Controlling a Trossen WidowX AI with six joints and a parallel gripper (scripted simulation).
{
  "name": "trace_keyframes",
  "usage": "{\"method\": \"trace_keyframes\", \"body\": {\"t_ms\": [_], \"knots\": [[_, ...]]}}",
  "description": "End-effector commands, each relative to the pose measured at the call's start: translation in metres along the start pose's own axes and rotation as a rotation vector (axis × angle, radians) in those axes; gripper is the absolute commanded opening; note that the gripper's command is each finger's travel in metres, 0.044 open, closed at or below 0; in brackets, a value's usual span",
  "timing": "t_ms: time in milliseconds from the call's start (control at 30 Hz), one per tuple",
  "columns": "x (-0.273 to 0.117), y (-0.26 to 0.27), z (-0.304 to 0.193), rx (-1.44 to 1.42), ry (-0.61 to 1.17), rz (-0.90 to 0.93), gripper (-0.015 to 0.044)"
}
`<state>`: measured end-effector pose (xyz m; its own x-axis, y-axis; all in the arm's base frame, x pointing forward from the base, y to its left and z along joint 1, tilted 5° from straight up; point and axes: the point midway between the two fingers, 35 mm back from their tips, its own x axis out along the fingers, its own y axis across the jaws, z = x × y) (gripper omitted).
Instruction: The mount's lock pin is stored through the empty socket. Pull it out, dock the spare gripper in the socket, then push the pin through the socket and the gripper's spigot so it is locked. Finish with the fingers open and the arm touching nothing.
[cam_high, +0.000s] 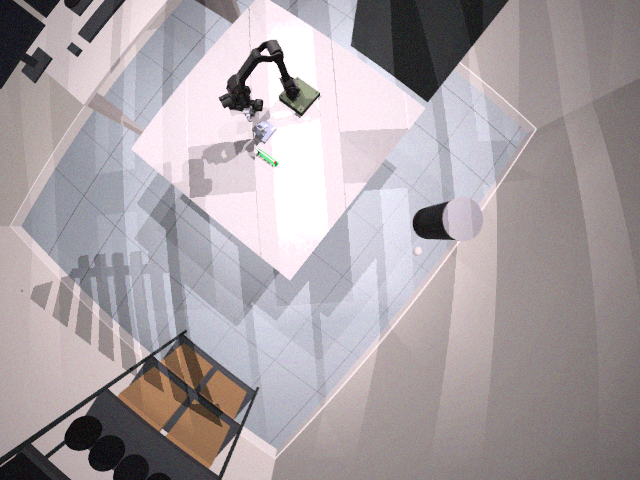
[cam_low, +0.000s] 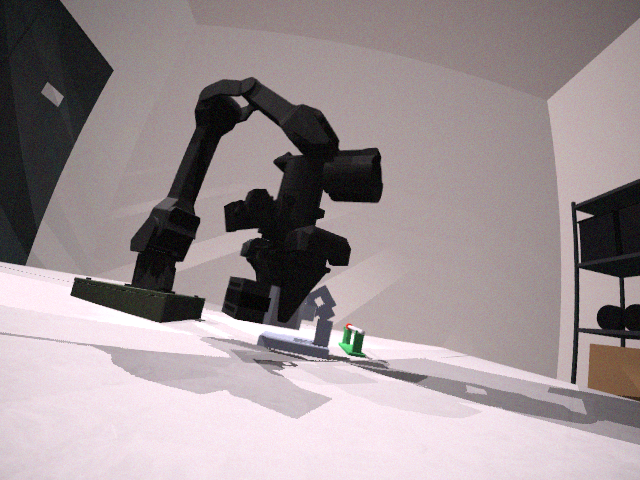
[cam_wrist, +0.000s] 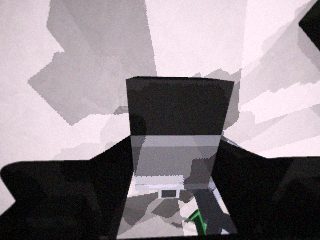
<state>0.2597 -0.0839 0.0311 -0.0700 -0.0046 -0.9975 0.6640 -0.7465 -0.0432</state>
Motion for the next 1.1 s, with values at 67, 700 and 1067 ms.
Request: {"method": "trace_keyframes", "body": {"t_ms": [67, 700, 1067], "knots": [[-0.003, 0.003, -0.002, 0.129, 0.005, 0.009, 0.0000], [-0.004, 0.003, -0.003, 0.584, 0.007, 0.008, 0.0000], [0.025, 0.004, -0.003, 0.588, 0.007, 0.008, 0.0000]]}}
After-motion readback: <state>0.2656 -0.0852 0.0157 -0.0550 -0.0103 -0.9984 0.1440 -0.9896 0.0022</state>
